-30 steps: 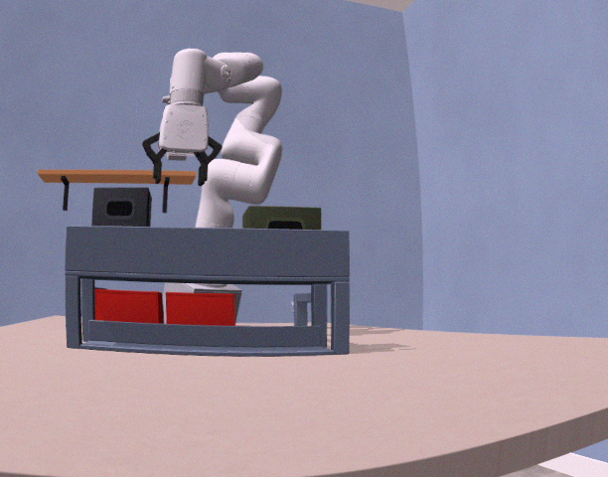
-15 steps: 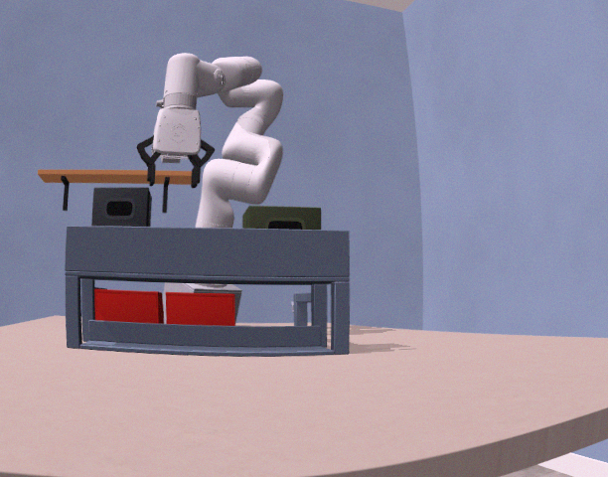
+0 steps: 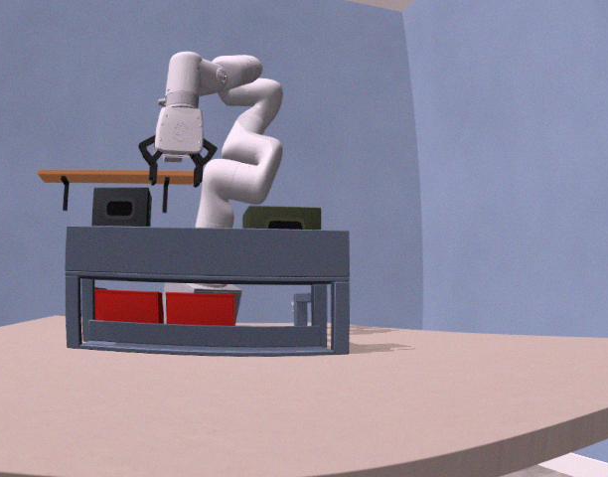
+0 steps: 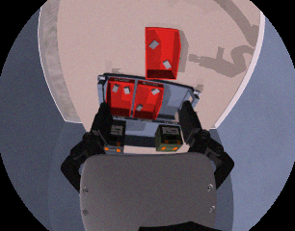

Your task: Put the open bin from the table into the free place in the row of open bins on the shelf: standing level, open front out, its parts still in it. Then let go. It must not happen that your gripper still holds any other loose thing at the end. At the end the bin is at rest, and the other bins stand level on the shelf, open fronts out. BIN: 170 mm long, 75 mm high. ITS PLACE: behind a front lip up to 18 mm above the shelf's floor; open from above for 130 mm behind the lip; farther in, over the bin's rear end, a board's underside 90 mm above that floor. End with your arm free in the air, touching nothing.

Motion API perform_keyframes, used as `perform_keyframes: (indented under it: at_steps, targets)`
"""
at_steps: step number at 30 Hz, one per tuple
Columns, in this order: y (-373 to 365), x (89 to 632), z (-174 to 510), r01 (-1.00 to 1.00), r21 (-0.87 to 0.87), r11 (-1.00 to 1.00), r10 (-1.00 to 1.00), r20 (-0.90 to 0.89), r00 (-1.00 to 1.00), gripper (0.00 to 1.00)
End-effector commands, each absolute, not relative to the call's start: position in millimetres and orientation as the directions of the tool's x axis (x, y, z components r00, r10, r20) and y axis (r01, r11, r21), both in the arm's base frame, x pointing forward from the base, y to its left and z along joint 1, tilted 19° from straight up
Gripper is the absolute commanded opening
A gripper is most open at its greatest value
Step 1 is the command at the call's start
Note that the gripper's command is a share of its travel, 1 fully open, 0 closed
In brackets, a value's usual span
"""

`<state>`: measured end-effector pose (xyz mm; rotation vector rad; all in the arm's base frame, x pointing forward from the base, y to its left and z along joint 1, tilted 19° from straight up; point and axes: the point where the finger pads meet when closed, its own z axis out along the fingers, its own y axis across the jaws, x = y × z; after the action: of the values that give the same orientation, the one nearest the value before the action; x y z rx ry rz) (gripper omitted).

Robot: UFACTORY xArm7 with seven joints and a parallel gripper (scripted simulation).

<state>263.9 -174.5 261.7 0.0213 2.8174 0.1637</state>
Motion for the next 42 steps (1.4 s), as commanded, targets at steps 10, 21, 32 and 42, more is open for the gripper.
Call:
perform_keyframes:
  at_steps: [10,21,32,42]
  targets:
    - [-173.8,269.0,264.9,-0.003,0.113,0.994,0.033,-0.316,-0.948,1.00]
    - [-173.2,270.9,265.5,-0.003,0.113,0.994,0.033,-0.316,-0.948,1.00]
    - [-173.1,271.3,265.7,-0.003,0.113,0.994,0.033,-0.316,-0.948,1.00]
    - [-172.7,272.5,266.1,-0.003,0.113,0.994,0.033,-0.316,-0.948,1.00]
